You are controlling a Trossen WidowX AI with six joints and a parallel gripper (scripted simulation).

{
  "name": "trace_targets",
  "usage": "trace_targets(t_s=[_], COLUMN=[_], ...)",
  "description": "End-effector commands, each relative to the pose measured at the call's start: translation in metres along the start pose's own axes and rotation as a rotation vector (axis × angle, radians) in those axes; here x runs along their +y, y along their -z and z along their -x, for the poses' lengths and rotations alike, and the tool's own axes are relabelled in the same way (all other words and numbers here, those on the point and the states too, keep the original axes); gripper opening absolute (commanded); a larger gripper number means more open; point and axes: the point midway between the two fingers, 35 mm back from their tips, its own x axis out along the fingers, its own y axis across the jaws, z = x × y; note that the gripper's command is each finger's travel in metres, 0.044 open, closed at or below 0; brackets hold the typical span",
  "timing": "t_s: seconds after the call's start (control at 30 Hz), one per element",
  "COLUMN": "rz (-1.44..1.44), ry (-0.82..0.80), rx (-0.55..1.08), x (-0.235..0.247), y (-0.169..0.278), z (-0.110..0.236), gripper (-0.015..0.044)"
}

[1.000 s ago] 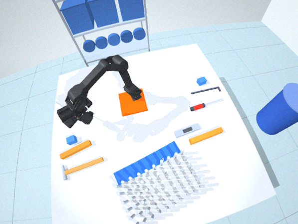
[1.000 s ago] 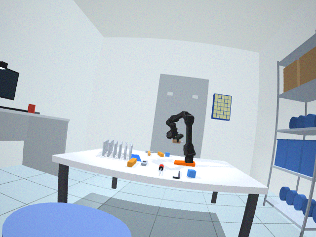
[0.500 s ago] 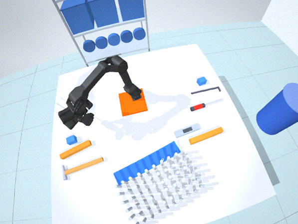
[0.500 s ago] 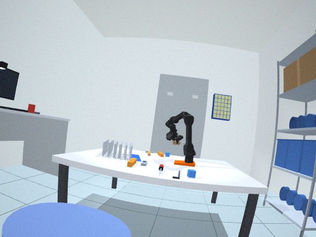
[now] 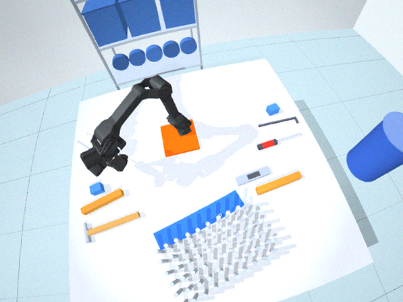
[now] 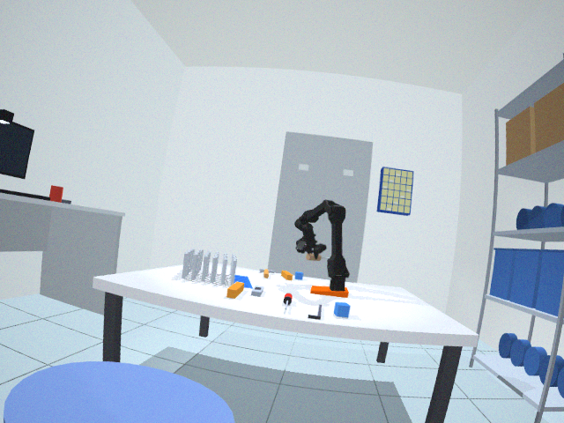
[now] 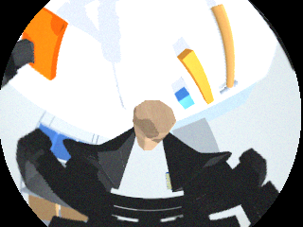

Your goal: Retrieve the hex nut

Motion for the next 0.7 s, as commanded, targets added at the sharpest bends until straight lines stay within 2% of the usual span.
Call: trace_targets(t_s=[0.0,0.67], rz=[-0.002,-0.002], ry=[-0.003,-0.003], rx=[0.008,0.008], x=[0.0,0.001], y=[-0.001,-0.011], z=[-0.004,-0.019], gripper=[0.0,0.0])
